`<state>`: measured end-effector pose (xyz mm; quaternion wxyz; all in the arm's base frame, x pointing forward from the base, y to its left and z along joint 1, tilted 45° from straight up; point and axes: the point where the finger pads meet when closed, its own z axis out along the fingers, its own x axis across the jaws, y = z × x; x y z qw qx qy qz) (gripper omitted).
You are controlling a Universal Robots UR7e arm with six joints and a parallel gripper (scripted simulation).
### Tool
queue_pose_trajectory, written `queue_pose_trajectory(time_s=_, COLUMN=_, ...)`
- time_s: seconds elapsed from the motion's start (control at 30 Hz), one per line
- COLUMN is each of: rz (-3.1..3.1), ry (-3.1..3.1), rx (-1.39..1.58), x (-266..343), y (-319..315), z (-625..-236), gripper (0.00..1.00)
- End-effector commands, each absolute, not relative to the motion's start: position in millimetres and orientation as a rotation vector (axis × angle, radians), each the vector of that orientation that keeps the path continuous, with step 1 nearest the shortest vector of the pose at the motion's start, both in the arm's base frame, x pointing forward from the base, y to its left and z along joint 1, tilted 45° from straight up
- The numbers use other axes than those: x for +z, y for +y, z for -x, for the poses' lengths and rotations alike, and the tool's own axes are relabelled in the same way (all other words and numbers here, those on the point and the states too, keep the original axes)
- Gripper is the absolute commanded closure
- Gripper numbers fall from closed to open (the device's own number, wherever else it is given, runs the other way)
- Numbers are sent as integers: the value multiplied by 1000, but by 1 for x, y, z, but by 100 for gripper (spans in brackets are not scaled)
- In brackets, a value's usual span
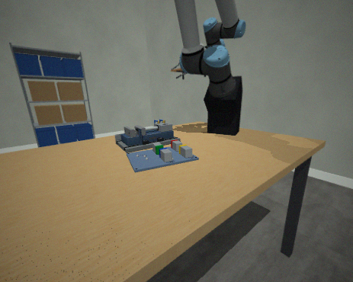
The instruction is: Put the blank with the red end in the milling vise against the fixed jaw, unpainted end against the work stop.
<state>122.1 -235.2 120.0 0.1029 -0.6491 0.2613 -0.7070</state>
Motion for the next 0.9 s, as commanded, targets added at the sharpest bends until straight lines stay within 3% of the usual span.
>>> queue_pose_trajectory(time_s=0.0, rz=2070, ry=663, rx=-1907, x=135, y=-214, z=-134, gripper=0)
queue_pose_trajectory(time_s=0.43, rz=2107, ry=636, rx=-1860, x=139, y=-208, z=-137, gripper=0)
queue_pose_trajectory(time_s=0.47, rz=1953, ry=745, rx=-2044, x=124, y=-230, z=-125, gripper=0)
queue_pose_trajectory(time_s=0.6, rz=2107, ry=635, rx=-1859, x=140, y=-208, z=-137, gripper=0)
queue_pose_trajectory(time_s=0.87, rz=2107, ry=635, rx=-1859, x=140, y=-208, z=-137, gripper=0)
